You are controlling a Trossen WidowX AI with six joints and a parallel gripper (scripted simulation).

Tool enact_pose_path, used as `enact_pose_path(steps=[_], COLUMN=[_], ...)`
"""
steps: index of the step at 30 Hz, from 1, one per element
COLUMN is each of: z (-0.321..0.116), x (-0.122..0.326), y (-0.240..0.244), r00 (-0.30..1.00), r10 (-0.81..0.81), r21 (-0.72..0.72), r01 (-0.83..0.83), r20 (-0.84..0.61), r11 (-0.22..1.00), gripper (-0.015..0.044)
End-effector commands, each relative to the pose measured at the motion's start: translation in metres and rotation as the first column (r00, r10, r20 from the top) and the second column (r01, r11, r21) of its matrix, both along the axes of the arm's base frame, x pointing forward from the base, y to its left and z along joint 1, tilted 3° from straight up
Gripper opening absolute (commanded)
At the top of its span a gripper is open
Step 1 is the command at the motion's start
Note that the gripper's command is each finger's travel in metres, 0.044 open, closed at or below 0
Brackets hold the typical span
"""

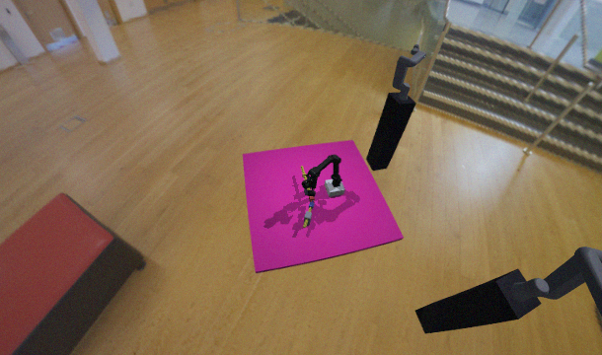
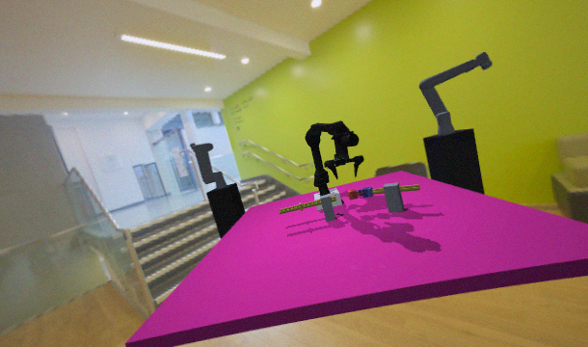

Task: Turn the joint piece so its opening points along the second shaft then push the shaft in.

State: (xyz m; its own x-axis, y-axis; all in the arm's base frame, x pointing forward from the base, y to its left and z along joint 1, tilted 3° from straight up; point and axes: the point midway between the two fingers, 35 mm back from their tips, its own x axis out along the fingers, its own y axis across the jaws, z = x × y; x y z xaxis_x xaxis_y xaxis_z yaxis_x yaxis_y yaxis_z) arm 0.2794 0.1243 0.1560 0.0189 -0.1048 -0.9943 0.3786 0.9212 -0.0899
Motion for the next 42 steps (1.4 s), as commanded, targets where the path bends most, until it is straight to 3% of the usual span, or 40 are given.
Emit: enact_pose_path(steps=[1, 8, 20, 31, 42], z=[0.018, 0.037, 0.038, 0.023, 0.009], x=[-0.002, -0.007, -0.007, -0.003, -0.001], y=[0.0, -0.002, -0.003, -0.024, -0.044], r00=[0.989, 0.934, 0.934, 0.999, 0.958], r10=[0.146, 0.357, 0.358, 0.033, -0.271], r21=[0.028, 0.05, 0.052, 0.162, 0.257], r01=[-0.146, -0.357, -0.357, -0.028, 0.286], r20=[0.005, 0.0, 0.0, -0.028, -0.092], r11=[0.989, 0.933, 0.933, 0.986, 0.923], gripper=[0.044, 0.044, 0.044, 0.044, 0.044])
